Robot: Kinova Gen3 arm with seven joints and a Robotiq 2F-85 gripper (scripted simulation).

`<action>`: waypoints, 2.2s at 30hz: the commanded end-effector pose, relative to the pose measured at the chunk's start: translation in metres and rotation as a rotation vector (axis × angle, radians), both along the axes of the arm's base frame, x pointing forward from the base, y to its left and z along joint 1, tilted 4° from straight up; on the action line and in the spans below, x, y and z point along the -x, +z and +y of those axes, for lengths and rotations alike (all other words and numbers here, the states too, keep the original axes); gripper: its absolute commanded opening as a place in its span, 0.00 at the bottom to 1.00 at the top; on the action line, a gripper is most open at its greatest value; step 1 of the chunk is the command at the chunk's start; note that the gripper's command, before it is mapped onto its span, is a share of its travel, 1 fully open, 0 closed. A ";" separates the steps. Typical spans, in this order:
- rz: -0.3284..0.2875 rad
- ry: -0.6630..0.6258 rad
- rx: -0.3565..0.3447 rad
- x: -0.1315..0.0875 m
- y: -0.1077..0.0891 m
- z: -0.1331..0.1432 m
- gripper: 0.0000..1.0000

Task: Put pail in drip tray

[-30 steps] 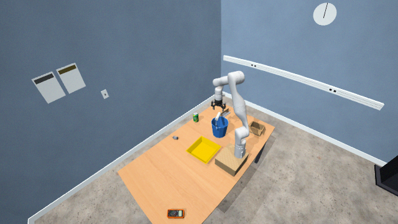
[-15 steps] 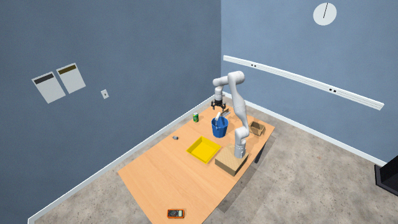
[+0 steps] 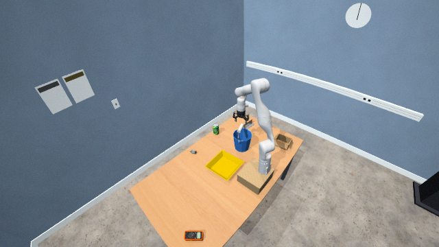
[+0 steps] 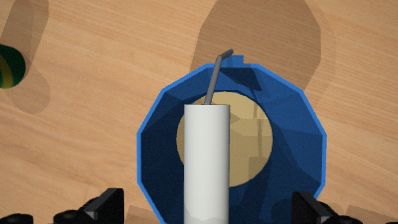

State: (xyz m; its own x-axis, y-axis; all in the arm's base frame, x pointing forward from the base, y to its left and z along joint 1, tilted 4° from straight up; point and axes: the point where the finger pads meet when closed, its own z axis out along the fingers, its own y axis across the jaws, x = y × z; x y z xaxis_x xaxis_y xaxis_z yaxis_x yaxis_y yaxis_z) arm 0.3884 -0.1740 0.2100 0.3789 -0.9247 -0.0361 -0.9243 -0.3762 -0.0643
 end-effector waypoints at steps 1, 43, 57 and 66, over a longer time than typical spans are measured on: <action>0.000 -0.002 -0.002 0.000 -0.006 0.000 1.00; 0.000 -0.001 -0.002 -0.004 -0.071 0.004 1.00; 0.000 -0.001 -0.002 -0.004 -0.071 0.004 1.00; 0.000 -0.001 -0.002 -0.004 -0.071 0.004 1.00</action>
